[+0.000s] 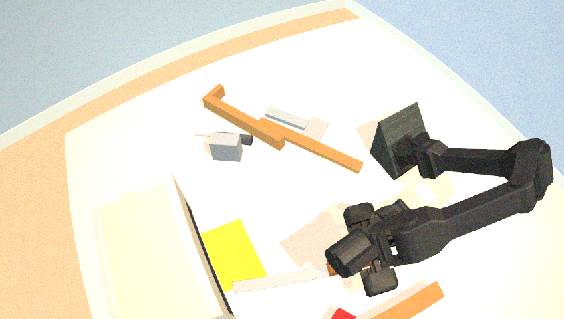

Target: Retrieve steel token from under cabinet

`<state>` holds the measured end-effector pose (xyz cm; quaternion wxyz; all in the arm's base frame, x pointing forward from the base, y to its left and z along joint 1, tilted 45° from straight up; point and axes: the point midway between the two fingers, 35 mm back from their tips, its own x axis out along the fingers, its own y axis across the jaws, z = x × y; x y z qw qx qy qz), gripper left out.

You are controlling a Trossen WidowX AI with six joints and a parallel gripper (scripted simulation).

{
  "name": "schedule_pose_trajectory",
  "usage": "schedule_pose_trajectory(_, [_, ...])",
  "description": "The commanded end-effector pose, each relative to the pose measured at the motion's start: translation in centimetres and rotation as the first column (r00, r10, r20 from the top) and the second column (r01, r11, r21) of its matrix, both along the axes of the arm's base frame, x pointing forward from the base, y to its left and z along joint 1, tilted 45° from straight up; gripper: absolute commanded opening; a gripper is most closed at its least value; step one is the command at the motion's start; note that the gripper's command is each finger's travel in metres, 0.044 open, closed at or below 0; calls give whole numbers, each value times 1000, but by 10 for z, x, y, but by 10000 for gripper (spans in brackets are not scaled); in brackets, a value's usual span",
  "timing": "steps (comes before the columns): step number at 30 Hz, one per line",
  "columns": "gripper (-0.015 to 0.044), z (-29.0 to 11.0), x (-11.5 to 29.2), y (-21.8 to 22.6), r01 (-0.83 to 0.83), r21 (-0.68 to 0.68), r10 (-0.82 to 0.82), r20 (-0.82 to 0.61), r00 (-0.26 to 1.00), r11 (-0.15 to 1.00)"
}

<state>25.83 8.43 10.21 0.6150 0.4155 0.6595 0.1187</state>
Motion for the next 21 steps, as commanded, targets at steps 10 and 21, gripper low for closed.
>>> schedule_pose_trajectory(10, [165, -1, 0, 1, 2, 0, -2, 2, 1000, 1000])
schedule_pose_trajectory(21, [52, -1, 0, 1, 2, 0, -2, 2, 1000, 1000])
